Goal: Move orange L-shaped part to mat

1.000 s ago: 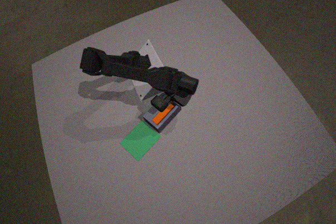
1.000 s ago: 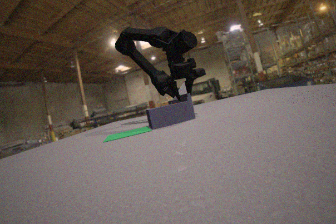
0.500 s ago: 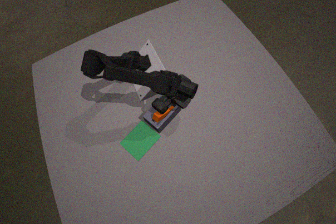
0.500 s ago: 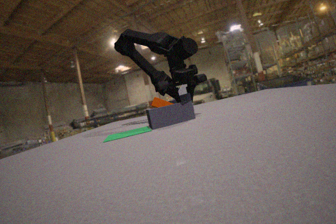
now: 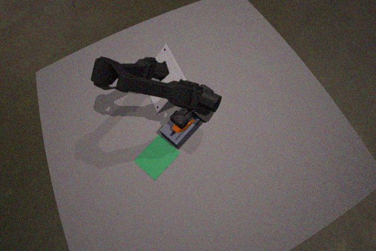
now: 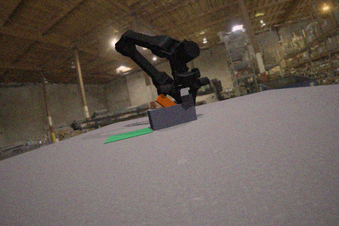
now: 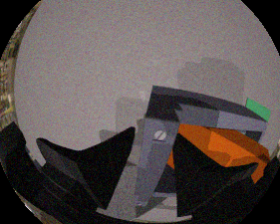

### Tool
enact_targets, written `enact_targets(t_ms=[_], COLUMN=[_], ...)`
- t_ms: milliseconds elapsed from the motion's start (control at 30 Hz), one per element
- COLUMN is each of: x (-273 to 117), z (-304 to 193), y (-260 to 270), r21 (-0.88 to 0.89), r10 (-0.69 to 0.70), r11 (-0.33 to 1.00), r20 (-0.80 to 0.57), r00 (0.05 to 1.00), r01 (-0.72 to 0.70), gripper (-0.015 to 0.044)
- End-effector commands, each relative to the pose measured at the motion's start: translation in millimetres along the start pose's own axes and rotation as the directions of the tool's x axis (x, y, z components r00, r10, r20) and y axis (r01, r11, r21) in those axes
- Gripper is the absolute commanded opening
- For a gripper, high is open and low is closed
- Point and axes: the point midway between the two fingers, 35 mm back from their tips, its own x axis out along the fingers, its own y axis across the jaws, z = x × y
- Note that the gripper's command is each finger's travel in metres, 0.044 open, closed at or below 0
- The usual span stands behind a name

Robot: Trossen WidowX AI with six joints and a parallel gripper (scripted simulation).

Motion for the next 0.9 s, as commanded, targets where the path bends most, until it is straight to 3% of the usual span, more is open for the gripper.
enact_targets(t_ms=[0, 733, 867], x=[2, -12, -36], z=[-1, -1, 3], y=[-2, 11, 9], r21=[-0.003, -0.003, -0.004], r10=[-0.009, -0.008, -0.005], r11=[1.0, 1.0, 1.0], r20=[-0.004, -0.003, -0.002], r00=[1.0, 1.0, 1.0], r01=[0.009, 0.008, 0.005], gripper=[0.018, 0.018, 0.018])
